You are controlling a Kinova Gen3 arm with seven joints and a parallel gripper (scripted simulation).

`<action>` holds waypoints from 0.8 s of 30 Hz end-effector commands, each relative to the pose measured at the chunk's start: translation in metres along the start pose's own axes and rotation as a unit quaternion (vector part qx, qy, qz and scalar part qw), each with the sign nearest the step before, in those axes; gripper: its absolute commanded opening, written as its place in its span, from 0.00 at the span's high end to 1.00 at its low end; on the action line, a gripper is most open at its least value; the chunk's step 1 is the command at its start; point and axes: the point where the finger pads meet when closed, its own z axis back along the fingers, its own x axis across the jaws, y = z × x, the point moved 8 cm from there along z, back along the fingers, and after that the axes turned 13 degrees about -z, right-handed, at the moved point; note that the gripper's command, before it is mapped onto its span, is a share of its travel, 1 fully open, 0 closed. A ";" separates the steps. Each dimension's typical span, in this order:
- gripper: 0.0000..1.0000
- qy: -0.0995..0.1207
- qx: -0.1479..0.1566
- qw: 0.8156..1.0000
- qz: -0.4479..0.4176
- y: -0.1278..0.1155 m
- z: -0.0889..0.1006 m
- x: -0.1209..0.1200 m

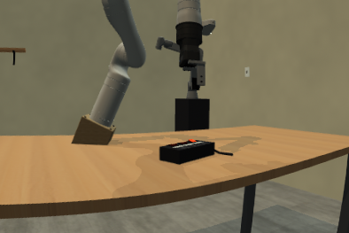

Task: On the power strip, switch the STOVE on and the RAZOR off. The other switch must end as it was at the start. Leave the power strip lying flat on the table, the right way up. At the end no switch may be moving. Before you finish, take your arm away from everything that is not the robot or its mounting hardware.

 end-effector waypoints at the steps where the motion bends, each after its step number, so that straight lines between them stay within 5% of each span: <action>1: 0.00 0.021 0.002 1.000 -0.018 -0.015 -0.009 0.000; 3: 0.00 0.037 0.000 0.999 -0.028 -0.025 -0.016 -0.005; 24: 0.00 0.056 -0.002 0.998 -0.041 -0.037 -0.025 -0.011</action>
